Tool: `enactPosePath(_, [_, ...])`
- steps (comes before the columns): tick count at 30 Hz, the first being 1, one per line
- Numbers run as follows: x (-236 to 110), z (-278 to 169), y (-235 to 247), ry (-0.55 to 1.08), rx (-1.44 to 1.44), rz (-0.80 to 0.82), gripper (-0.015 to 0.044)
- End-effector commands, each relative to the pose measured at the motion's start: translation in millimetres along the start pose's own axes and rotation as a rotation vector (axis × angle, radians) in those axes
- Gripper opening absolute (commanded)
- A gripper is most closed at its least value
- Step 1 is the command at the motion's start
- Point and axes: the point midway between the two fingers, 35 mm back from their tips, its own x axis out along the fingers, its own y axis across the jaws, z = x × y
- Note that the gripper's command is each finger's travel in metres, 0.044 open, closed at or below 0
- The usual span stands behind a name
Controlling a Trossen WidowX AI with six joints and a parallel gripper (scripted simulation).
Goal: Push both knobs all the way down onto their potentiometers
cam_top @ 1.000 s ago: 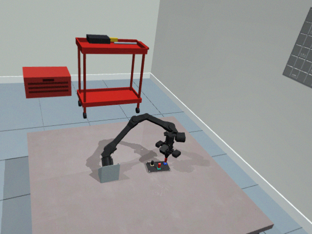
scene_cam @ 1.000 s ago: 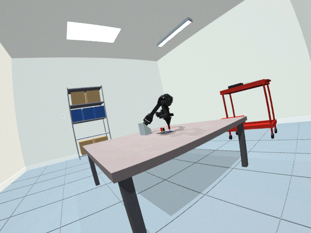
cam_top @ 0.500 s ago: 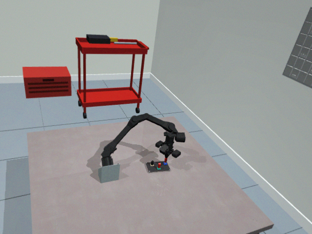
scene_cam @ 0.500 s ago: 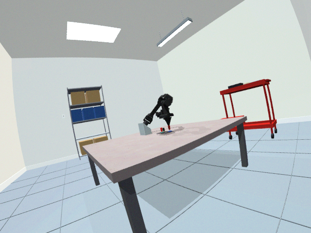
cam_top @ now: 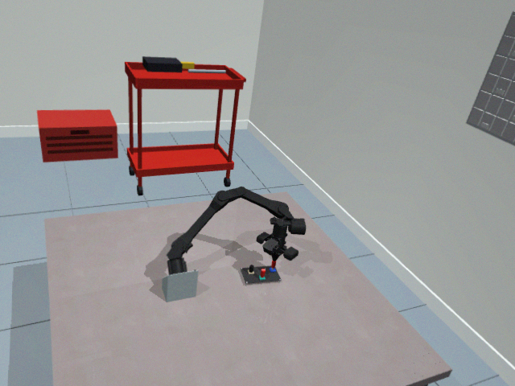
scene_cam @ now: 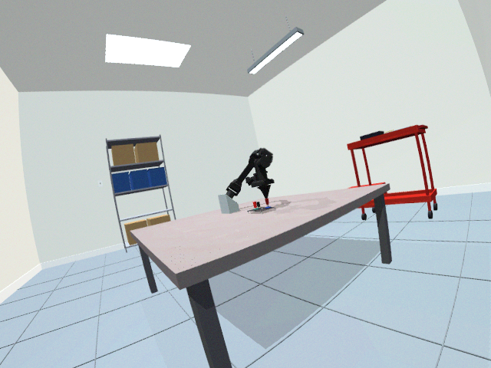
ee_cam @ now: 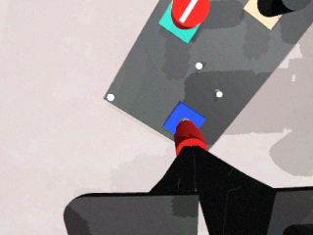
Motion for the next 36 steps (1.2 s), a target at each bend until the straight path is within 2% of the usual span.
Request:
enactPosePath(1, [7.5, -1.4, -1.5, -0.005, -0.006, -0.007, 0.0000])
enactPosePath(36, [14.0, -1.4, -1.6, -0.005, -0.006, -0.007, 0.0000])
